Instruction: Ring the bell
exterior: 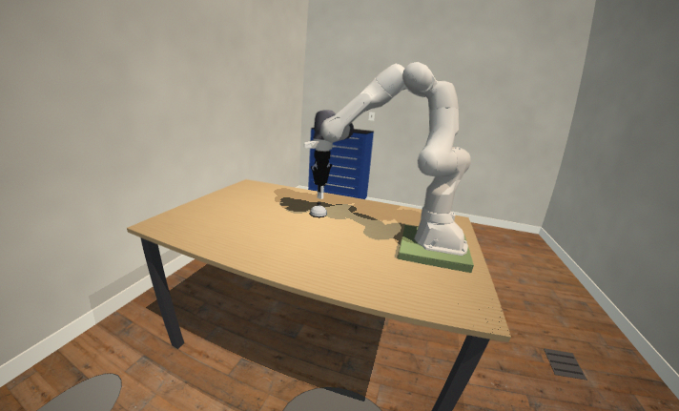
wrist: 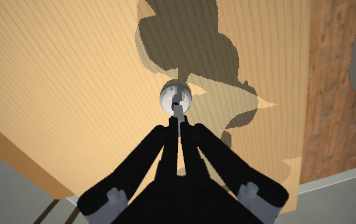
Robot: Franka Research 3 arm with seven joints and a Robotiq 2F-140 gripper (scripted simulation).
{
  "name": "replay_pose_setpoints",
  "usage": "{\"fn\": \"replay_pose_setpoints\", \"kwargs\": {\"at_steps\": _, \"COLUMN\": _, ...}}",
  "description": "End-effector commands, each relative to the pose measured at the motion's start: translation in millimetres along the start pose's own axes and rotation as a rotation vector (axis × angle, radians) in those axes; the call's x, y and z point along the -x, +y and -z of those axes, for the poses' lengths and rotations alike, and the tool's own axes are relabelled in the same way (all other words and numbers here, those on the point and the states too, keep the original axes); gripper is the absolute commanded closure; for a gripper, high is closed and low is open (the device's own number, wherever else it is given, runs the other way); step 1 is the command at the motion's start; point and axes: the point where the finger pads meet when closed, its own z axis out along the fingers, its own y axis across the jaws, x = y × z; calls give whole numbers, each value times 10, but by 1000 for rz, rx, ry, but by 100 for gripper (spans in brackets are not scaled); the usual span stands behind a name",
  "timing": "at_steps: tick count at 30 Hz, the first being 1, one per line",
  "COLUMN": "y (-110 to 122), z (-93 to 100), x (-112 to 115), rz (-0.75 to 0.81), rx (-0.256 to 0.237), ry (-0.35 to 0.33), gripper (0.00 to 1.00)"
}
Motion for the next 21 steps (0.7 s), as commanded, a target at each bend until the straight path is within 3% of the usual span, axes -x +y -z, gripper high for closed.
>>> {"fn": "replay_pose_setpoints", "kwargs": {"at_steps": 1, "y": 6, "z": -45, "x": -27, "rz": -10, "rx": 2, "ry": 10, "gripper": 100}}
{"fn": "replay_pose_setpoints", "kwargs": {"at_steps": 21, "y": 12, "z": -107, "x": -31, "rz": -10, "rx": 2, "ry": 10, "gripper": 100}}
